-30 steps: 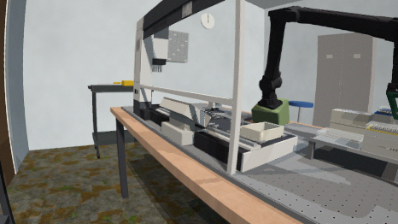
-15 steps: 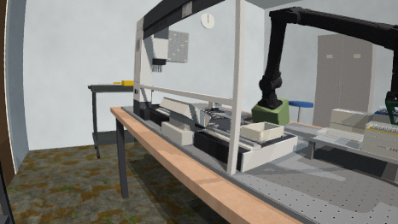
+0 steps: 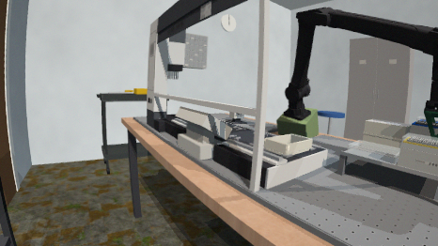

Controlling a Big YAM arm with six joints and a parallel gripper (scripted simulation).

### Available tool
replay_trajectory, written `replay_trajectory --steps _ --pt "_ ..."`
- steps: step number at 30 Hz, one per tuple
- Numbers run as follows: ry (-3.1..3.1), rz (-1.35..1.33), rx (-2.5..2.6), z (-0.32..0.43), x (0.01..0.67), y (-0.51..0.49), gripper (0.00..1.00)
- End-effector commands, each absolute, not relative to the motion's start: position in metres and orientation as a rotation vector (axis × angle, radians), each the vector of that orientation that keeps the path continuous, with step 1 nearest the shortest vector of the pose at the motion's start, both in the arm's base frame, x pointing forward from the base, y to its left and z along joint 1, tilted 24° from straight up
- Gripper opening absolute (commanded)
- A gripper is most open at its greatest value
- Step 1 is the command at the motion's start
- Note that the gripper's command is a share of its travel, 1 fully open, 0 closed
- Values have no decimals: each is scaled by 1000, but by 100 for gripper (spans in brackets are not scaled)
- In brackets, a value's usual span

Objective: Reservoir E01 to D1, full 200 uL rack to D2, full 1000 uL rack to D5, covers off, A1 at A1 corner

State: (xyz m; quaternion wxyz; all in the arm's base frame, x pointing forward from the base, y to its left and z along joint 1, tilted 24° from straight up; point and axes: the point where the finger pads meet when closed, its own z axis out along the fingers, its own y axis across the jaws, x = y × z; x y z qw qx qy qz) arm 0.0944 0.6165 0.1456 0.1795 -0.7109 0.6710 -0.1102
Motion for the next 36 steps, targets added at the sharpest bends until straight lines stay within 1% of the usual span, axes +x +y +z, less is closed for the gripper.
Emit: replay_trajectory --steps 1,29,31,36 --pt "1871 -260 -1988 168 90 627 0" --pt "1871 -260 -1988 168 90 627 0" --pt "1844 -237 -1992 188 83 630 0" --pt "1842 -219 -1979 201 76 631 0"
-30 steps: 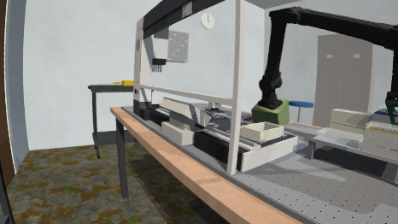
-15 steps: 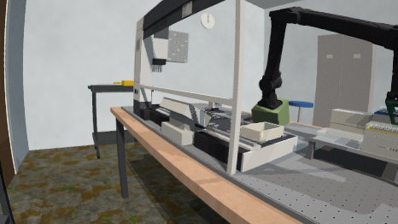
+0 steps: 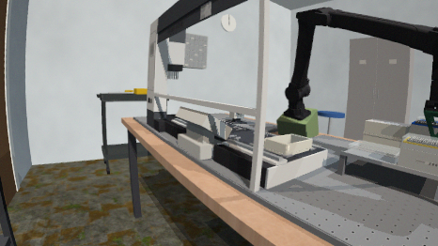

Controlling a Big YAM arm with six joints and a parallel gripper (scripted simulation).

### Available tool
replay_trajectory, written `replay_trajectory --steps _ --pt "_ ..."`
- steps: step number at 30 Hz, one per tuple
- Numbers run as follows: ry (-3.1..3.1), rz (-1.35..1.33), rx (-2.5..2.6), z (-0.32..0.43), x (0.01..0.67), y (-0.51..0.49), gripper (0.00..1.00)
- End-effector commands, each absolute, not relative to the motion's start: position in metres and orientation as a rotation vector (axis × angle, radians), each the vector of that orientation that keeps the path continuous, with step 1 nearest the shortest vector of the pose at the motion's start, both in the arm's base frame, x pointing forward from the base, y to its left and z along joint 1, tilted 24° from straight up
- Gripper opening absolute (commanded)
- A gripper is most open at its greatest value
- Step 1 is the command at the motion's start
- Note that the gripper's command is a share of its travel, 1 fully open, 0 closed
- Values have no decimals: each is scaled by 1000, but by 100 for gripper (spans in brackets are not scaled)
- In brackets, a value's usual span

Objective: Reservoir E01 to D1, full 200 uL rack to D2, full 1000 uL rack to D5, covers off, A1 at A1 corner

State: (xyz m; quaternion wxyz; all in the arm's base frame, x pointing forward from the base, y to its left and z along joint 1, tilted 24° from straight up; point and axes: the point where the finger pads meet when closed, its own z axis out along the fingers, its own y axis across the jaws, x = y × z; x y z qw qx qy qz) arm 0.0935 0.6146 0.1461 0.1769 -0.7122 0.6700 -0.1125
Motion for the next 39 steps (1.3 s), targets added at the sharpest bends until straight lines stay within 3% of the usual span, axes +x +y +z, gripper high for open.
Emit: replay_trajectory --steps 1,39 --pt "1847 -217 -1975 202 76 631 0" --pt "1855 -213 -1966 254 53 620 0"
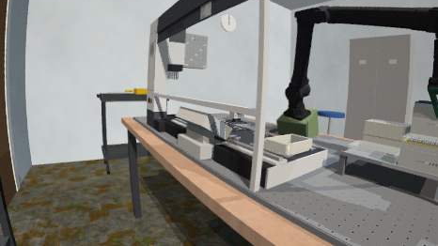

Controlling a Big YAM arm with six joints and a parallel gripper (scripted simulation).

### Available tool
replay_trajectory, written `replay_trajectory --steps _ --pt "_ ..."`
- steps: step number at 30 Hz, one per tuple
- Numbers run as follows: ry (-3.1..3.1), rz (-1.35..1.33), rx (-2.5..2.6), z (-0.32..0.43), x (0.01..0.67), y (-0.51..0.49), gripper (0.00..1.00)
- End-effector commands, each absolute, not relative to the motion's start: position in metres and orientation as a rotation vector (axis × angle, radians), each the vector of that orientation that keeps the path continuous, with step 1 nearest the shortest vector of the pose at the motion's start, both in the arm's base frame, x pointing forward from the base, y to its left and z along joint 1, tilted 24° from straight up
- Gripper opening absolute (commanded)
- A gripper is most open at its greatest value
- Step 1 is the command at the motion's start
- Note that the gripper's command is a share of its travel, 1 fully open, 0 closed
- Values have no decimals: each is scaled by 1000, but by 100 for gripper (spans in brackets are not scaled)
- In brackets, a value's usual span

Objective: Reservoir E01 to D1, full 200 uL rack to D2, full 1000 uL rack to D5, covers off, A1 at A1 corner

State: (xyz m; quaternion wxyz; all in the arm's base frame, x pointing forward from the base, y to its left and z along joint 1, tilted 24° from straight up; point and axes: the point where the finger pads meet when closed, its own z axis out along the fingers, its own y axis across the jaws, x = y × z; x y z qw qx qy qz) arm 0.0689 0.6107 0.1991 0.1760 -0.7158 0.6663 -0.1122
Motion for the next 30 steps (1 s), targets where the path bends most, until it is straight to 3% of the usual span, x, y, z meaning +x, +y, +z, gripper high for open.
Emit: replay_trajectory --steps 1,30 --pt "1857 -213 -1965 256 54 619 0" --pt "1857 -210 -1967 293 36 611 0"
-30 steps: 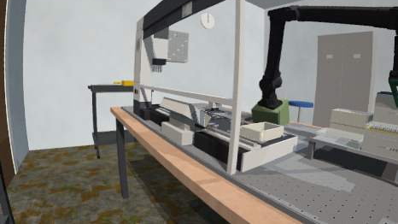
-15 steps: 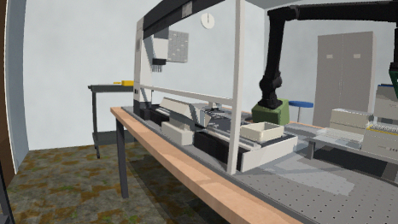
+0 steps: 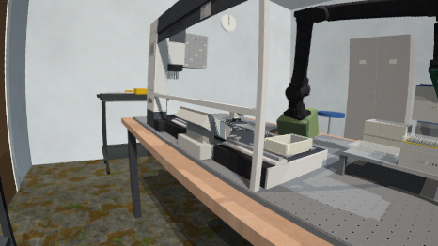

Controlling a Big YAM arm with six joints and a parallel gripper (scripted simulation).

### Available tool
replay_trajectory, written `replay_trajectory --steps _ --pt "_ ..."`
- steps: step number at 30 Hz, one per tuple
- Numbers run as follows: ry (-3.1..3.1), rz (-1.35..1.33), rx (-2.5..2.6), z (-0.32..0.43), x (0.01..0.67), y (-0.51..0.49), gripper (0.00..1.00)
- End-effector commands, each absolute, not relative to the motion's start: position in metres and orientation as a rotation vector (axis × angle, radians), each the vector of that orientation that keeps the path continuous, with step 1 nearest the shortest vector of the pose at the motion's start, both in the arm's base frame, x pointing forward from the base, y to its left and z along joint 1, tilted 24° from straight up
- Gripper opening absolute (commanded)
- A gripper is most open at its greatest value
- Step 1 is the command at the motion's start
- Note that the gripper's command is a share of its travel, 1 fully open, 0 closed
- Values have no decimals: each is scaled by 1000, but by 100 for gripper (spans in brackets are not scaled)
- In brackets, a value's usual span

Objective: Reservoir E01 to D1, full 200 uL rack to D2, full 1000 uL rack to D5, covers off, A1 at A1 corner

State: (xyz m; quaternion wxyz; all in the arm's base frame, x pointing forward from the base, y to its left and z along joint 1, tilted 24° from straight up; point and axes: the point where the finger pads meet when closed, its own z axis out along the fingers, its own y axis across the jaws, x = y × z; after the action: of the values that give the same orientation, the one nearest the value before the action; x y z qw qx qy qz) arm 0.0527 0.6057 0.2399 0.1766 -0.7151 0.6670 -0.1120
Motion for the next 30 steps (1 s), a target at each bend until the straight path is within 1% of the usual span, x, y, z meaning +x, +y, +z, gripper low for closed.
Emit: replay_trajectory --steps 1,21,23,27,30 --pt "1857 -209 -1968 295 36 611 0" --pt "1858 -208 -1968 322 24 605 0" --pt "1871 -212 -1957 323 31 604 0" --pt "1873 -254 -1990 299 33 606 0" --pt "1873 -254 -1990 299 33 606 0"
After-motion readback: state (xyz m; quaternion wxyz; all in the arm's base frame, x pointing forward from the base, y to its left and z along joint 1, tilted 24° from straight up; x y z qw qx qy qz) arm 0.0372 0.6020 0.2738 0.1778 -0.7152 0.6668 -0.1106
